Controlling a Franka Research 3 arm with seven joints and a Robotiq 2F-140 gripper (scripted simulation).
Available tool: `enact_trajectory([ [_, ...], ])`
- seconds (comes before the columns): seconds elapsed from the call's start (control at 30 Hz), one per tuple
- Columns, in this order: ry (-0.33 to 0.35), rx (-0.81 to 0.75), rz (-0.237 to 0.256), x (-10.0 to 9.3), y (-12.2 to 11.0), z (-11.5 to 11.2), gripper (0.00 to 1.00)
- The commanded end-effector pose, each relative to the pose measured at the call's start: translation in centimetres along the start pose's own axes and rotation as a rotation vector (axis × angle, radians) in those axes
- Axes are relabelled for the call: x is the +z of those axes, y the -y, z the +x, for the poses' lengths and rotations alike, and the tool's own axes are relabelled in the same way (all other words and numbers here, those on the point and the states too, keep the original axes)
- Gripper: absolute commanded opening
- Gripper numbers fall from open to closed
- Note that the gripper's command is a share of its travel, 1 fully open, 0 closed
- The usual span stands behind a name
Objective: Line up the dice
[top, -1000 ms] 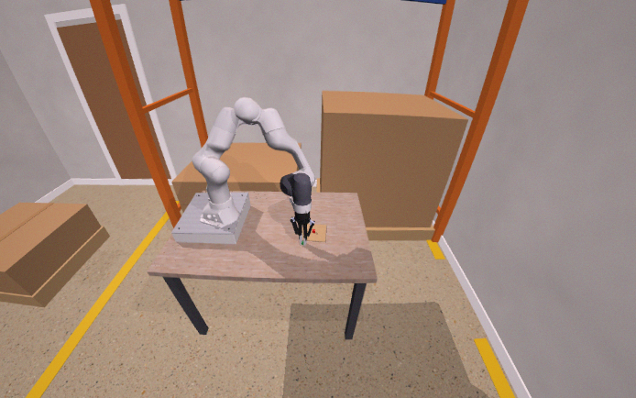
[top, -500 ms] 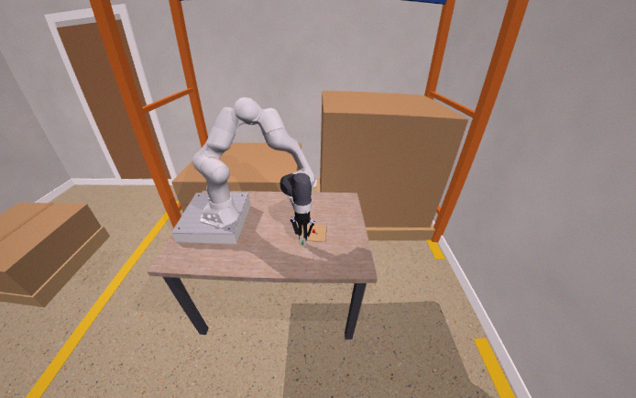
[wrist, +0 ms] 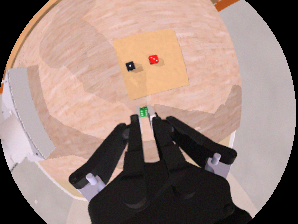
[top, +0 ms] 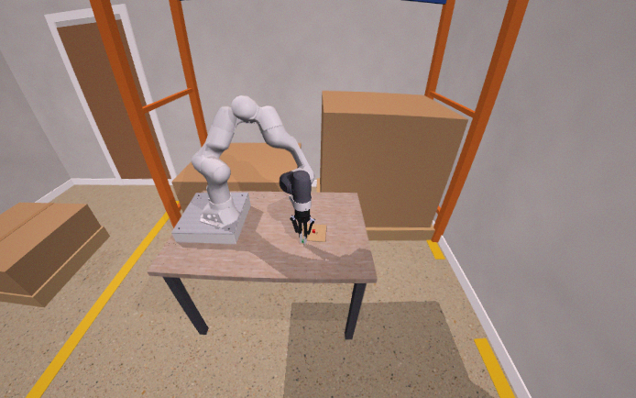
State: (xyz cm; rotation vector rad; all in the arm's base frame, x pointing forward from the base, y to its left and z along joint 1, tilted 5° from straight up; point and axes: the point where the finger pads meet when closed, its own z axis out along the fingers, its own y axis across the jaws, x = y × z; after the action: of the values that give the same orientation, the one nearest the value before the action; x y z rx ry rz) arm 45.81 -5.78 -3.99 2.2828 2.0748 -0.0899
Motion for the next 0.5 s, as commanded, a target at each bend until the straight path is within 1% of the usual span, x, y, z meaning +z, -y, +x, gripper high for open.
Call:
enact_trajectory([
  [0.0,-0.001,0.009,0.005,-1.8,0.1,0.1,0.07],
  [0.17,-0.001,0.009,0.005,-5.3,0.1,0.1,0.07],
  [0.27,-0.001,0.009,0.005,-6.9,0.0,0.1,0.07],
  [0.33,-0.001,0.009,0.005,-7.7,0.0,0.1,0.07],
  [0.4,-0.001,0.009,0.005,-7.7,0.0,0.1,0.07],
  [0.47,-0.001,0.009,0.005,-8.2,0.0,0.1,0.07],
])
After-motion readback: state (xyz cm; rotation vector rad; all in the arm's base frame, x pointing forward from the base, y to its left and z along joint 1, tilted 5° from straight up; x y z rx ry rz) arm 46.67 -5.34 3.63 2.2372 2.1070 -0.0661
